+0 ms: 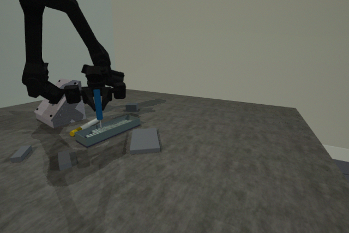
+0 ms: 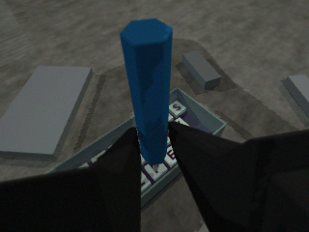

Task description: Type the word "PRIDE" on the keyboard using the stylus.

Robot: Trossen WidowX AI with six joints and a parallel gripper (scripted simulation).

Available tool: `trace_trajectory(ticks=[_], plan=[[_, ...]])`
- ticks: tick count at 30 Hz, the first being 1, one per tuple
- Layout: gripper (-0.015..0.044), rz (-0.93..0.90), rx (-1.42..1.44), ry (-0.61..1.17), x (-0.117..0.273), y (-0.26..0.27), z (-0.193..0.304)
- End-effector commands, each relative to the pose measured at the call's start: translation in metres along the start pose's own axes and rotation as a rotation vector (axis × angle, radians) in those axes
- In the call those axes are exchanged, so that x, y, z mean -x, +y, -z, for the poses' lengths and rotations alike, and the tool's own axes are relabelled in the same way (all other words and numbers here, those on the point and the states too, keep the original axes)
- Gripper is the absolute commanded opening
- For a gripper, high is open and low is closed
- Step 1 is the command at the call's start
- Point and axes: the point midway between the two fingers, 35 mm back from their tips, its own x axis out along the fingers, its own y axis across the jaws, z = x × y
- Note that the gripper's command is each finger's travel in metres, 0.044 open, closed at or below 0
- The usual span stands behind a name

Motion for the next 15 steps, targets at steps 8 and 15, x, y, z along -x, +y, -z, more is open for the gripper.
trace_trajectory(ticks=[8,15], plan=[[0.0081,-0.001,0.003,0.0,-0.0052,0.0,0.0026],[0.0081,0.002,0.147,0.001,-0.0057,-0.0095,0.0072]])
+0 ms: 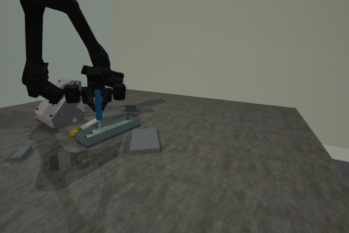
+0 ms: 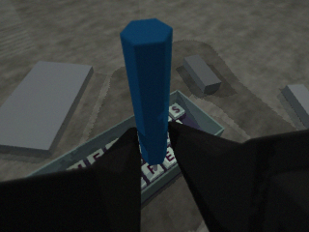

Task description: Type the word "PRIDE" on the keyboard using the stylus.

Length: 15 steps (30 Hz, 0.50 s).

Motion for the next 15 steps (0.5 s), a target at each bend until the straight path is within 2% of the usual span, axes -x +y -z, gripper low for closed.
trace_trajectory(ticks=[1,15], plan=[[0.0081,0.005,0.101,0.014,-0.005,-0.009,0.006],[0.0081,0.003,-0.057,0.012,-0.006,0.002,0.003]])
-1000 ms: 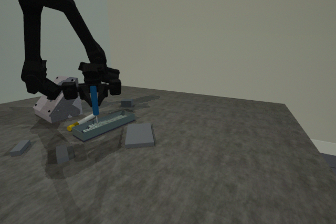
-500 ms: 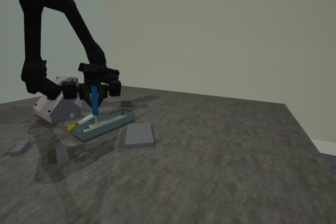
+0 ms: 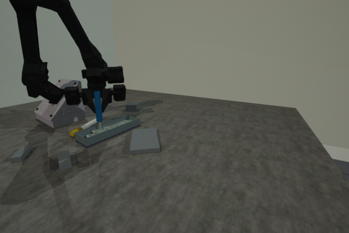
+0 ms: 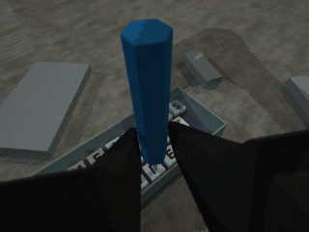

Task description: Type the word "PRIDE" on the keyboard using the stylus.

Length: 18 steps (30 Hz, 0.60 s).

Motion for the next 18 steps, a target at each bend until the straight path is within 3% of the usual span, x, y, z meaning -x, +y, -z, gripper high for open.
trace_trajectory(ticks=[1,18], plan=[[0.0081,0.0,-0.02,0.007,-0.0028,0.0007,0.0003],[0.0081,-0.002,-0.01,0.008,-0.0021,0.0008,0.0004]])
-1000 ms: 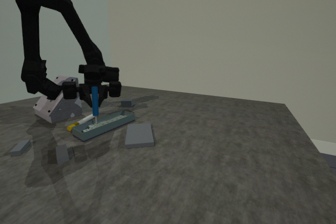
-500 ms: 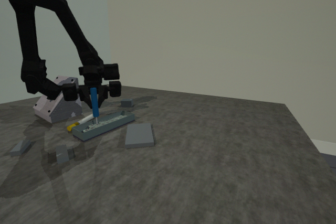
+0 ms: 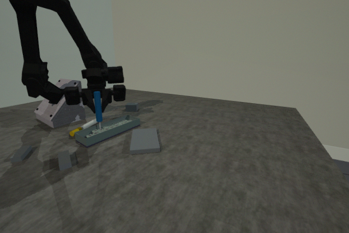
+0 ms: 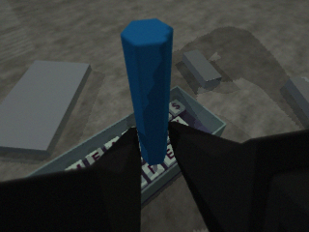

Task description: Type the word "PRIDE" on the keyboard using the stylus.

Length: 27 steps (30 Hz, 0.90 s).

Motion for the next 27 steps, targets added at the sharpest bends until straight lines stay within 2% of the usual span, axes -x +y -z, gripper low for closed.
trace_trajectory(ticks=[1,27], plan=[[0.0081,-0.004,-0.018,0.007,-0.002,0.002,0.0],[0.0081,-0.019,-0.024,0.02,0.009,0.003,-0.01]])
